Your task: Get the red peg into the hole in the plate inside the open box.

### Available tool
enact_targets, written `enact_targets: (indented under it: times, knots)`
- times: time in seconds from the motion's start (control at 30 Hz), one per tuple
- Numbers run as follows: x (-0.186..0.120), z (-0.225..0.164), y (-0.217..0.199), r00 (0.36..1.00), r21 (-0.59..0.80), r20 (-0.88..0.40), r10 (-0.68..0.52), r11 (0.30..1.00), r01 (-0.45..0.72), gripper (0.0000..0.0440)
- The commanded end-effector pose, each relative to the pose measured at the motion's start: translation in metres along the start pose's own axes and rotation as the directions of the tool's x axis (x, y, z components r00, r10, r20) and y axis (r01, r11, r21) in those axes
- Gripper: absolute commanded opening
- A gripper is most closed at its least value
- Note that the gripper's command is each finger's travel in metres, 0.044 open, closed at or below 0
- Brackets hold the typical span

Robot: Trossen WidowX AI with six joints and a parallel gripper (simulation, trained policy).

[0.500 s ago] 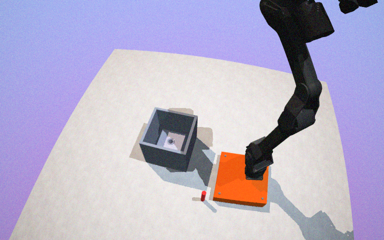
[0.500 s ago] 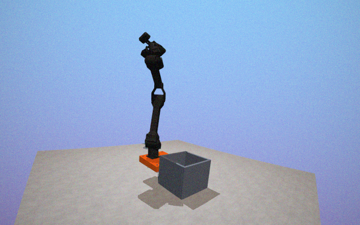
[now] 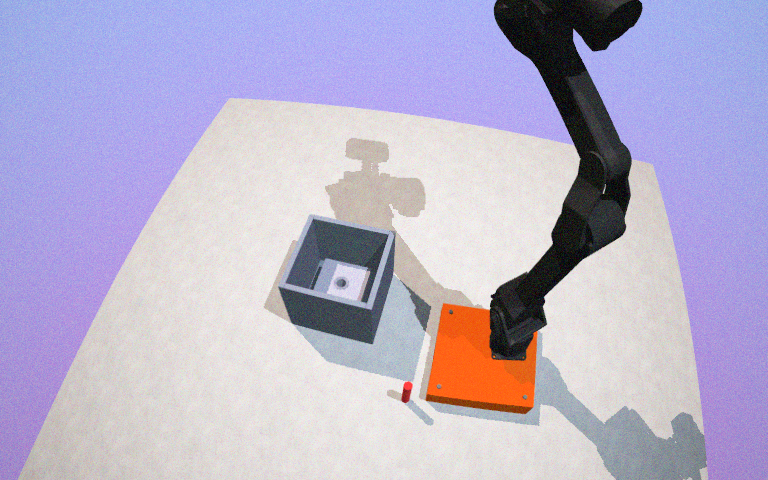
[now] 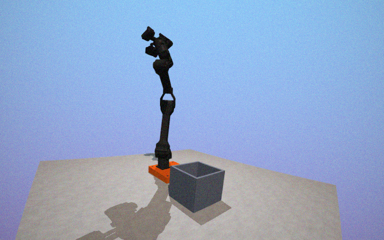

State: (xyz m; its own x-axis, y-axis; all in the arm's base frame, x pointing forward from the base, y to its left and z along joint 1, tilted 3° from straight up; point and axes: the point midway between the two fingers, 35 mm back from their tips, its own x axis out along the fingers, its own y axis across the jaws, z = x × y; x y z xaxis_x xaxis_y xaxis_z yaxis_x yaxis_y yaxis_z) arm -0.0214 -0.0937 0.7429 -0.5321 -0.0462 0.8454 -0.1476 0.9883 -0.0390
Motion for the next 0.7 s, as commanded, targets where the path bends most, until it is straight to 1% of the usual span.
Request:
enact_targets:
  times: [0.0,0.13,0.3,0.47,0.67]
  knots:
    - [-0.008,-0.014,-0.031,0.991,0.003,-0.045,-0.123,0.992,0.123,0.0440]
    - [-0.020,-0.029,-0.058,0.966,0.012,-0.096,-0.240,0.970,0.242,0.0440]
    - [-0.039,-0.048,-0.088,0.912,0.022,-0.162,-0.377,0.922,0.385,0.0440]
    - [-0.062,-0.065,-0.114,0.838,0.027,-0.224,-0.498,0.856,0.516,0.0440]
    - [-0.094,-0.084,-0.138,0.730,0.027,-0.293,-0.618,0.758,0.652,0.0440]
